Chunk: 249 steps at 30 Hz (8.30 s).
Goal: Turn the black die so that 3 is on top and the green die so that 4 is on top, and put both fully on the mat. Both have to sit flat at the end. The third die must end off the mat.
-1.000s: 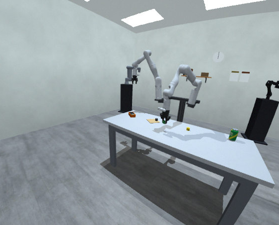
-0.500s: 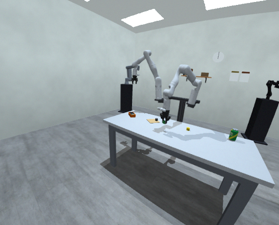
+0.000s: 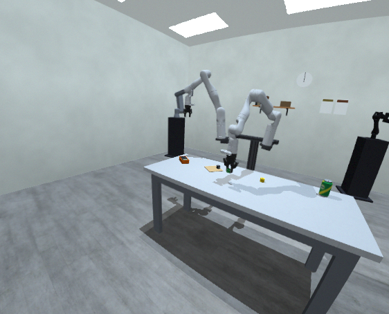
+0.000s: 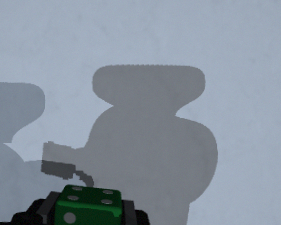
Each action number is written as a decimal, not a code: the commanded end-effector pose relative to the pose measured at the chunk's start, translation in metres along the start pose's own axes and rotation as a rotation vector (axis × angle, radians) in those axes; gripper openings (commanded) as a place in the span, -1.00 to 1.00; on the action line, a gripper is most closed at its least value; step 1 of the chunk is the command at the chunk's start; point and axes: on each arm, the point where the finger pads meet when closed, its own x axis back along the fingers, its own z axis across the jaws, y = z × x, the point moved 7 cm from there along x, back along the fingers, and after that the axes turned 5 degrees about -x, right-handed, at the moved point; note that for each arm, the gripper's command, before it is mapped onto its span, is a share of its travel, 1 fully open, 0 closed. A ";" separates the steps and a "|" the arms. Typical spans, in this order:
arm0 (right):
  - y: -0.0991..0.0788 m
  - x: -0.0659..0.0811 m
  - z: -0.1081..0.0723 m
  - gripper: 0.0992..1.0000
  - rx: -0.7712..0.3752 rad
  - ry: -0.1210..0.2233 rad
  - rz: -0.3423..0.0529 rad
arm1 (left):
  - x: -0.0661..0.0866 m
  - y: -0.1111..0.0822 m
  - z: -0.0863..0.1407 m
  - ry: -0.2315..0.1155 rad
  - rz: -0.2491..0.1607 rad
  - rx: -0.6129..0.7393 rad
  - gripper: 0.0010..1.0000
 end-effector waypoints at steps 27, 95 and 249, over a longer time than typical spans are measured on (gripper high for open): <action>0.000 0.001 0.000 1.00 0.000 0.001 -0.002 | -0.003 0.022 0.003 -0.027 0.308 0.004 -0.33; 0.000 0.001 0.000 1.00 0.000 0.001 -0.002 | -0.036 0.065 0.008 -0.094 1.033 0.012 -0.33; 0.000 0.001 0.000 1.00 0.000 0.001 -0.002 | -0.115 0.069 0.009 -0.094 1.034 0.012 0.03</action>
